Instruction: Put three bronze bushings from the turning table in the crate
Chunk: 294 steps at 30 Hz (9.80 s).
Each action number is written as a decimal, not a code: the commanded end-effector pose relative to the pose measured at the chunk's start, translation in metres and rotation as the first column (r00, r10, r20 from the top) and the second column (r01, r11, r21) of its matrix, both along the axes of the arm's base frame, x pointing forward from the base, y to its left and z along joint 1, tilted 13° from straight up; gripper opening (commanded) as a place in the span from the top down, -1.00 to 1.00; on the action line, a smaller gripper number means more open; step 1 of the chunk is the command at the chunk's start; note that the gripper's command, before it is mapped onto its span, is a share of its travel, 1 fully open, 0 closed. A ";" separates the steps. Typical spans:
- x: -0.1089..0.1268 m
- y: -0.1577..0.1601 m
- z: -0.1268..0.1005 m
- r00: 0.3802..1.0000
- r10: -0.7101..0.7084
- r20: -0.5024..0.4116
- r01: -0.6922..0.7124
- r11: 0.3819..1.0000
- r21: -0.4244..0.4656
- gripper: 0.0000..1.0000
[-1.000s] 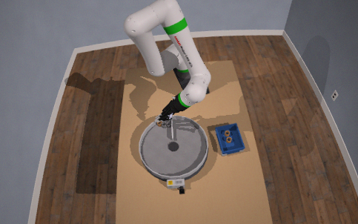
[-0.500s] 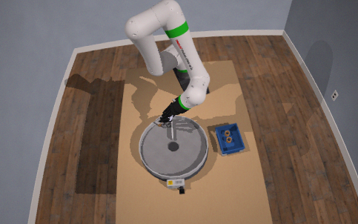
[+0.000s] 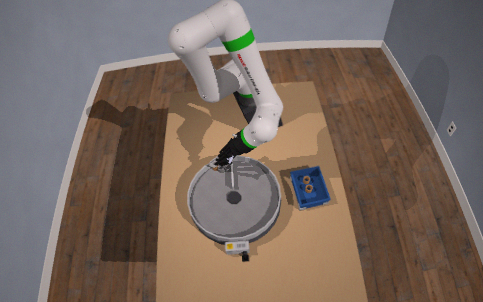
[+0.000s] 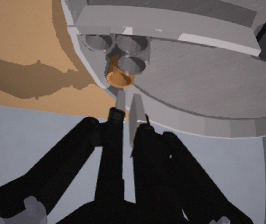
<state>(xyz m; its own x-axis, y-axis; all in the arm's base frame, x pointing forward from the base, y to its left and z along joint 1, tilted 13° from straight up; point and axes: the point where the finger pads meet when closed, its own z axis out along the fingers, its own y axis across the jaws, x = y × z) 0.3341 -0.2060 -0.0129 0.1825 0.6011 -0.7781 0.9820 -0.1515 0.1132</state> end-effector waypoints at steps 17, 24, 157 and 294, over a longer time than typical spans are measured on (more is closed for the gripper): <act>0.000 0.000 0.000 1.000 0.000 0.000 0.000 1.000 0.000 0.87; 0.001 -0.002 -0.009 1.000 0.000 0.000 0.000 1.000 0.000 0.87; 0.002 -0.004 -0.020 1.000 0.000 0.000 0.000 1.000 0.000 1.00; 0.170 0.423 -0.036 1.000 0.000 0.000 0.000 1.000 0.000 1.00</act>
